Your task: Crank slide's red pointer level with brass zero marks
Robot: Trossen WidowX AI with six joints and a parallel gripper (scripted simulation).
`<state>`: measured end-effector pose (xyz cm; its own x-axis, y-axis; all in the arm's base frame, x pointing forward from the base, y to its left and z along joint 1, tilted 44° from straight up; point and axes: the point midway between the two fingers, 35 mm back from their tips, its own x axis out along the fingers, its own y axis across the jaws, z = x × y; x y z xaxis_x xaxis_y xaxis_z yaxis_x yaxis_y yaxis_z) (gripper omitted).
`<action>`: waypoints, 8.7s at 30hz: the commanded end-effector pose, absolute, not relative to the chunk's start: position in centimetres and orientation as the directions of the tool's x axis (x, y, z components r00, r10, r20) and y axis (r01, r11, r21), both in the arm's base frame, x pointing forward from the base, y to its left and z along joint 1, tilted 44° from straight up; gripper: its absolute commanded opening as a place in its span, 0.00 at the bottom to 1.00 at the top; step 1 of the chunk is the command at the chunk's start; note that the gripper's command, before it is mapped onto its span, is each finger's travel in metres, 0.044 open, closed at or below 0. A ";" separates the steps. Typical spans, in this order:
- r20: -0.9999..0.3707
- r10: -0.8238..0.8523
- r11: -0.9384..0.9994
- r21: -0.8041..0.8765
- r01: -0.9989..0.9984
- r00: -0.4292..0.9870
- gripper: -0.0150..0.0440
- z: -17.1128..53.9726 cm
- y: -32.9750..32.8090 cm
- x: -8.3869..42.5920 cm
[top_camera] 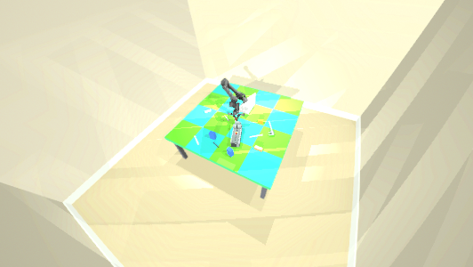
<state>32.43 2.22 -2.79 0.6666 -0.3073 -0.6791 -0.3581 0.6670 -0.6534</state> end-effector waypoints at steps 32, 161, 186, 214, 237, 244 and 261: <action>-0.679 -0.297 0.669 -0.650 -0.361 0.672 0.25 -3.6 5.4 31.3; -0.678 -0.299 0.666 -0.652 -0.361 0.672 0.25 -7.8 0.5 31.8; -0.678 -0.299 0.666 -0.652 -0.361 0.672 0.25 -7.3 0.2 32.0; -0.678 -0.300 0.666 -0.653 -0.361 0.672 0.25 -6.6 -0.1 32.2; -0.678 -0.300 0.666 -0.653 -0.361 0.672 0.25 -5.0 -0.1 32.5; -0.677 -0.299 0.666 -0.652 -0.361 0.672 0.25 -4.2 0.2 32.6; -0.678 -0.298 0.667 -0.652 -0.361 0.672 0.25 -2.7 2.1 32.5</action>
<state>32.55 1.38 -3.23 0.6655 -0.3044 -0.6815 -0.3627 0.6661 -0.6517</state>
